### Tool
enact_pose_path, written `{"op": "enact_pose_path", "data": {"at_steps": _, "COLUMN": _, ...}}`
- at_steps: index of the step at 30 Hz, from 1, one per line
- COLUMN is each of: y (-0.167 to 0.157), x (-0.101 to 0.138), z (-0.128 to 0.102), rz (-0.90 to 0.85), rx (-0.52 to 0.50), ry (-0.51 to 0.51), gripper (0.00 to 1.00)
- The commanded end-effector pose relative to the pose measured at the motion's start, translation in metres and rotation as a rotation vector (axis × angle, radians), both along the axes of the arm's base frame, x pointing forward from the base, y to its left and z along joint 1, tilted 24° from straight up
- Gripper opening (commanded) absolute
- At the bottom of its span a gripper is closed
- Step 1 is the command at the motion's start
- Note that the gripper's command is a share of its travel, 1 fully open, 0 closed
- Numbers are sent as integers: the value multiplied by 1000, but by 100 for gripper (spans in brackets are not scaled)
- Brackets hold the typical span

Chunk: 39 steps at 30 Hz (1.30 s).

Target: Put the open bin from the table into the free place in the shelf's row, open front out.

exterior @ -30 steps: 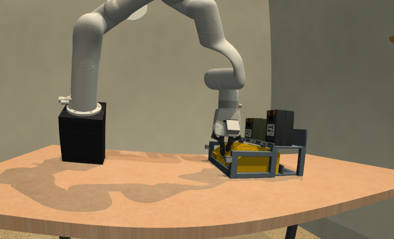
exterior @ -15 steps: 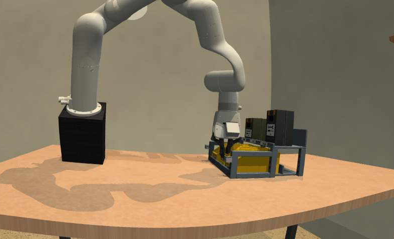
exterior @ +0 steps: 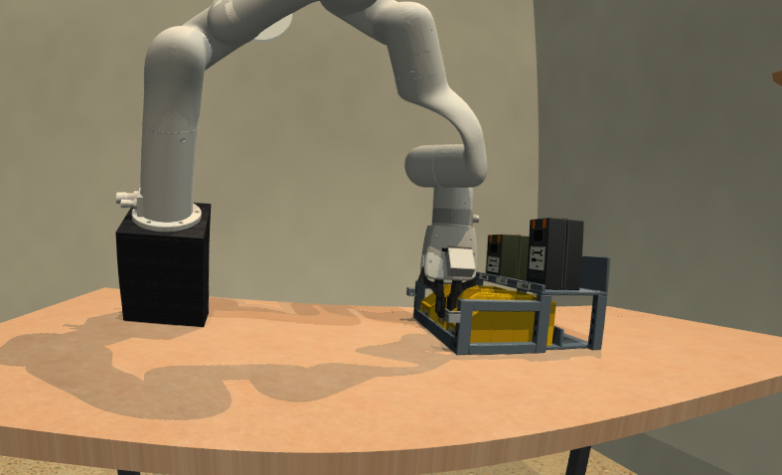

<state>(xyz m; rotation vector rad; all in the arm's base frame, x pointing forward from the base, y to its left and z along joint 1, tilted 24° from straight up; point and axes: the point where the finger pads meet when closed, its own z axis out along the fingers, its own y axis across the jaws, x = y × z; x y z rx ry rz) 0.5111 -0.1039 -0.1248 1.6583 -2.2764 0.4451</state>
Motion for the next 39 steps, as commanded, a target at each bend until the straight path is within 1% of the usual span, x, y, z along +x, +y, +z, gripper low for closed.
{"op": "enact_pose_path", "data": {"at_steps": 1, "y": 0, "x": 3, "z": 2, "rz": 2, "rx": 0, "ry": -7, "gripper": 0}}
{"op": "enact_pose_path", "data": {"at_steps": 24, "y": -1, "x": 3, "z": -1, "rz": 2, "rx": 0, "ry": -8, "gripper": 0}}
{"op": "enact_pose_path", "data": {"at_steps": 25, "y": -1, "x": 3, "z": -2, "rz": 1, "rx": 0, "ry": -6, "gripper": 100}}
{"op": "enact_pose_path", "data": {"at_steps": 39, "y": -1, "x": 3, "z": -2, "rz": 1, "rx": 0, "ry": -6, "gripper": 100}}
